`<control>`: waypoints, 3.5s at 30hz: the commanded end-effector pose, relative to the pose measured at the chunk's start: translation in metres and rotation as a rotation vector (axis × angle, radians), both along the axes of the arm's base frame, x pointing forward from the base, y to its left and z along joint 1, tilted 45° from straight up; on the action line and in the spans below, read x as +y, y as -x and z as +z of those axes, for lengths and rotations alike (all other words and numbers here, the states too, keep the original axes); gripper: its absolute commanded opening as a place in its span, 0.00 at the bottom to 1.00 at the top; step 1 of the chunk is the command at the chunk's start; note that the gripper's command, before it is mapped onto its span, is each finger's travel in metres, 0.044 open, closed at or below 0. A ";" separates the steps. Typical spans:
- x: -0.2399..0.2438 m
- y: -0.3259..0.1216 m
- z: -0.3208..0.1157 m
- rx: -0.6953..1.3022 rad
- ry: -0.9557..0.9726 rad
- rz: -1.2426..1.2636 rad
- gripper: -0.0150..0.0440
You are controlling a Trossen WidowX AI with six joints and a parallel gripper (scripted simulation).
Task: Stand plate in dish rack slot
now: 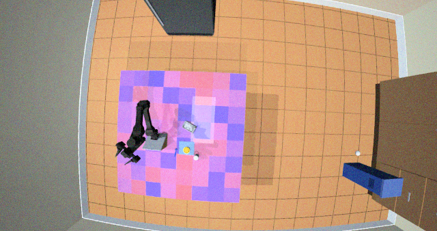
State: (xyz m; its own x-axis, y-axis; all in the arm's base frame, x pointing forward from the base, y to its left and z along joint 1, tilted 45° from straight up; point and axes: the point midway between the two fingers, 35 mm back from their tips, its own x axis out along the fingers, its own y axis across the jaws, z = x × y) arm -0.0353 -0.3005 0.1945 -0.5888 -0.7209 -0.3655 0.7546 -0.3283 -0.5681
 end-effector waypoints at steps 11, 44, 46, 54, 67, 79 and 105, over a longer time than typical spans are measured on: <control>-0.034 -0.074 -0.032 0.005 -0.352 0.346 0.93; 0.009 -0.246 -0.118 -0.121 -1.191 1.051 0.93; 0.016 -0.256 -0.122 -0.138 -1.246 1.087 0.93; 0.048 -0.291 -0.135 -0.221 -1.464 1.216 0.93; 0.108 -0.345 -0.148 -0.421 -1.820 1.356 0.93; 0.146 -0.360 -0.180 -0.435 -1.905 1.434 0.93; 0.212 -0.349 -0.249 -0.381 -1.943 1.555 0.93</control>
